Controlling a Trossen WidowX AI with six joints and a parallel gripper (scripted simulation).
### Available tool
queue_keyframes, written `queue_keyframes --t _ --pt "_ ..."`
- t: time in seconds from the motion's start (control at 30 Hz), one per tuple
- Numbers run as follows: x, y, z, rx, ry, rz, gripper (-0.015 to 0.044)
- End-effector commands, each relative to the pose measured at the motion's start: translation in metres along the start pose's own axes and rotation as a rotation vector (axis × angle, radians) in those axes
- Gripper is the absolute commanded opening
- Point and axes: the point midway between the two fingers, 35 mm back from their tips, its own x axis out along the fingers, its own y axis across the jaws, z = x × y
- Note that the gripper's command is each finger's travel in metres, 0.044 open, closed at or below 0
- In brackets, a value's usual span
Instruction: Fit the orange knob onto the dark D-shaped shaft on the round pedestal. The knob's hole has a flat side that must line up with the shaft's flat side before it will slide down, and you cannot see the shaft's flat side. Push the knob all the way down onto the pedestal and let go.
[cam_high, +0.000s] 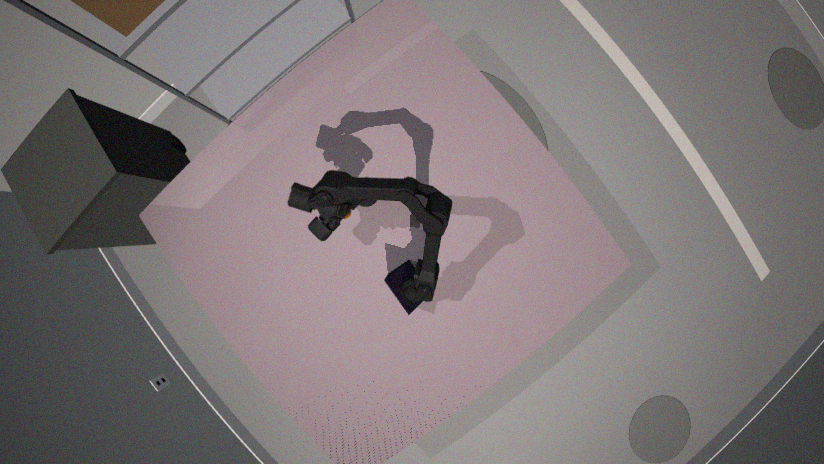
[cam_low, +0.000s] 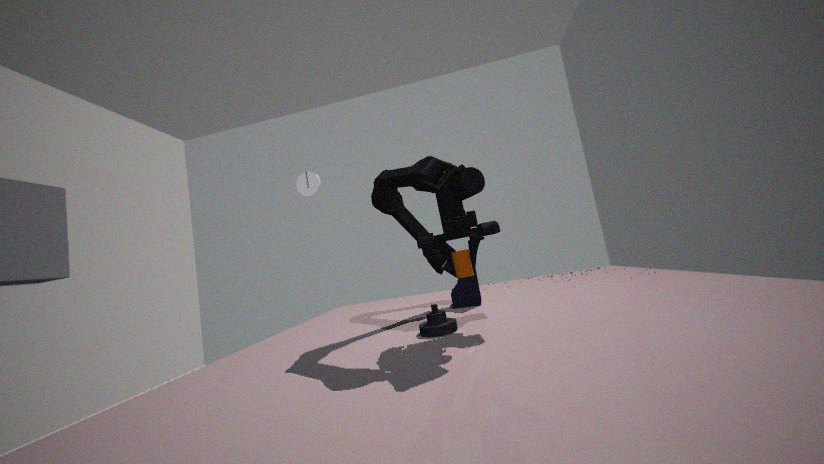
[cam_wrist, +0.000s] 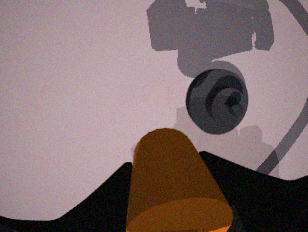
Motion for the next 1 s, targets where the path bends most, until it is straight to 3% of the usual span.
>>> queue_keyframes --t 0.0,0.97 --pt "0.001 -0.012 0.003 0.005 -0.010 -0.002 0.0000" --pt "0.030 -0.081 0.008 0.012 0.001 -0.031 0.0000"
